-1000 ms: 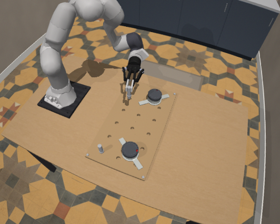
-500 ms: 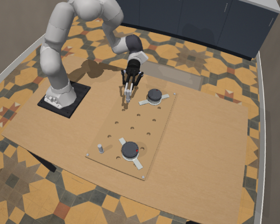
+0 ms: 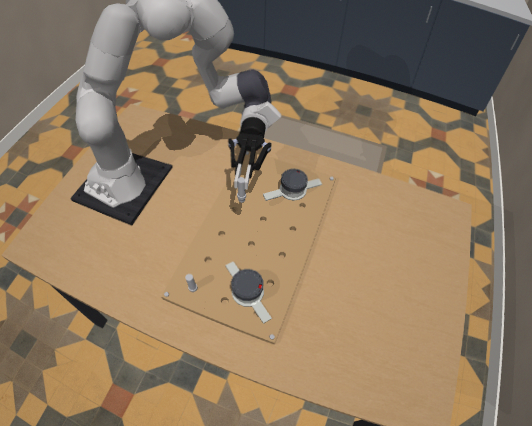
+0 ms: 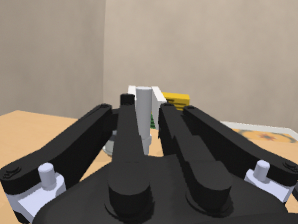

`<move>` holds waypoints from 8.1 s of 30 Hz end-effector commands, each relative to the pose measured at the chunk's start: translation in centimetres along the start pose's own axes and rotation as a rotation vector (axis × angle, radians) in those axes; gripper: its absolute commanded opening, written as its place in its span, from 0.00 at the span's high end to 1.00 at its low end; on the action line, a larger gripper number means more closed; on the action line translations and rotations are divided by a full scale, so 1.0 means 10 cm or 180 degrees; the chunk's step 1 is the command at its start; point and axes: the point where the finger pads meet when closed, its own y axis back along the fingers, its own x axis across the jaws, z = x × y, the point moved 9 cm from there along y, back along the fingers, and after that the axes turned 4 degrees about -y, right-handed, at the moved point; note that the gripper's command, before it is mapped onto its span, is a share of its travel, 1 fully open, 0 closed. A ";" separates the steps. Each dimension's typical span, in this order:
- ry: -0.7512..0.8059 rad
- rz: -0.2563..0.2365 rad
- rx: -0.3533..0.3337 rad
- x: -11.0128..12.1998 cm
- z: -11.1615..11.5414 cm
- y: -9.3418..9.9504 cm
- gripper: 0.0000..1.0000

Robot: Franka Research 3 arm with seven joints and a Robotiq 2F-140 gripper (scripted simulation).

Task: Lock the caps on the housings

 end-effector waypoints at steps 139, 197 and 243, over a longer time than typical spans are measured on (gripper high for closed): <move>-0.0037 -0.0017 -0.0007 0.04 0.89 -0.11 0.90; -0.0037 -0.0017 -0.0007 0.05 1.08 -0.10 0.90; -0.0037 -0.0017 -0.0007 0.05 1.08 -0.10 0.64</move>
